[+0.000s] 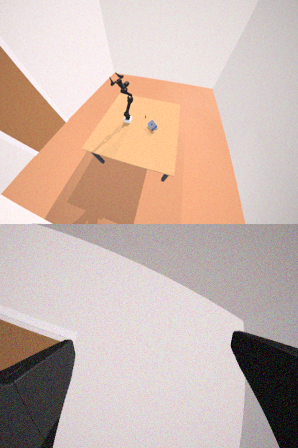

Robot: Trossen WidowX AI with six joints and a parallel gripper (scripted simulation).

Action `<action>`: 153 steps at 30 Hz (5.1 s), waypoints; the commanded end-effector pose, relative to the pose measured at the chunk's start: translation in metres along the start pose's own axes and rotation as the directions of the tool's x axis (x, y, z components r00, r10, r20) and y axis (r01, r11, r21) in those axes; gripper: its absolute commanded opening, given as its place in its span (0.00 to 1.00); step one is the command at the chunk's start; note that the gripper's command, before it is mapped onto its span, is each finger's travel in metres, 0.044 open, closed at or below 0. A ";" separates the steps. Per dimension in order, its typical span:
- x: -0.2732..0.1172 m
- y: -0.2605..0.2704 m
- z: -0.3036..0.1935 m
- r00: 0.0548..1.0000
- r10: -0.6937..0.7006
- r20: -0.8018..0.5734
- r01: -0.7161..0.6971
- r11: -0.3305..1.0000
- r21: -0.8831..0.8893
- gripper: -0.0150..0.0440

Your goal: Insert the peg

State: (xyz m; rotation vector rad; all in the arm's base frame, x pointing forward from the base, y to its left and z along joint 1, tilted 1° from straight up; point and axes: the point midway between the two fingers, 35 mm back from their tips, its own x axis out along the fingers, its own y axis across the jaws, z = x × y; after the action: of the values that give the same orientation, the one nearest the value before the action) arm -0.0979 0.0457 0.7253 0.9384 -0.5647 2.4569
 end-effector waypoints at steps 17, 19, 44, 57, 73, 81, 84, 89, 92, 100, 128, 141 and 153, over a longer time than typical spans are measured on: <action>-0.031 0.111 0.053 0.918 0.332 0.217 -0.317 0.943 -0.103 1.00; -0.038 0.121 0.059 0.900 0.363 0.241 -0.344 0.931 -0.120 1.00; -0.155 0.211 0.137 0.556 0.647 0.523 -0.551 0.757 -0.351 1.00; -0.225 0.219 0.164 0.349 0.689 0.635 -0.605 0.684 -0.408 1.00; -0.340 0.212 0.194 -0.003 0.677 0.736 -0.557 0.610 -0.563 1.00; -0.398 0.196 0.199 -0.181 0.633 0.753 -0.510 0.594 -0.622 1.00; -0.420 0.188 0.200 -0.246 0.611 0.753 -0.487 0.594 -0.641 1.00; -0.455 0.173 0.197 -0.354 0.568 0.743 -0.444 0.598 -0.668 1.00; -0.477 0.162 0.195 -0.418 0.538 0.732 -0.417 0.603 -0.681 1.00; -0.531 0.132 0.181 -0.574 0.456 0.680 -0.326 0.634 -0.701 1.00; -0.677 0.007 0.068 -0.950 0.147 0.275 -0.025 0.844 -0.537 1.00; -0.712 -0.046 -0.011 -0.998 0.056 0.010 0.050 0.938 -0.342 1.00; -0.724 -0.083 -0.090 -0.972 0.029 -0.232 0.061 0.990 -0.130 1.00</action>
State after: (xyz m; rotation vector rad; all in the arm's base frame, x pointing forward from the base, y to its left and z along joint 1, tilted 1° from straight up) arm 0.3903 -0.0450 0.1912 -2.2023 0.6874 1.0436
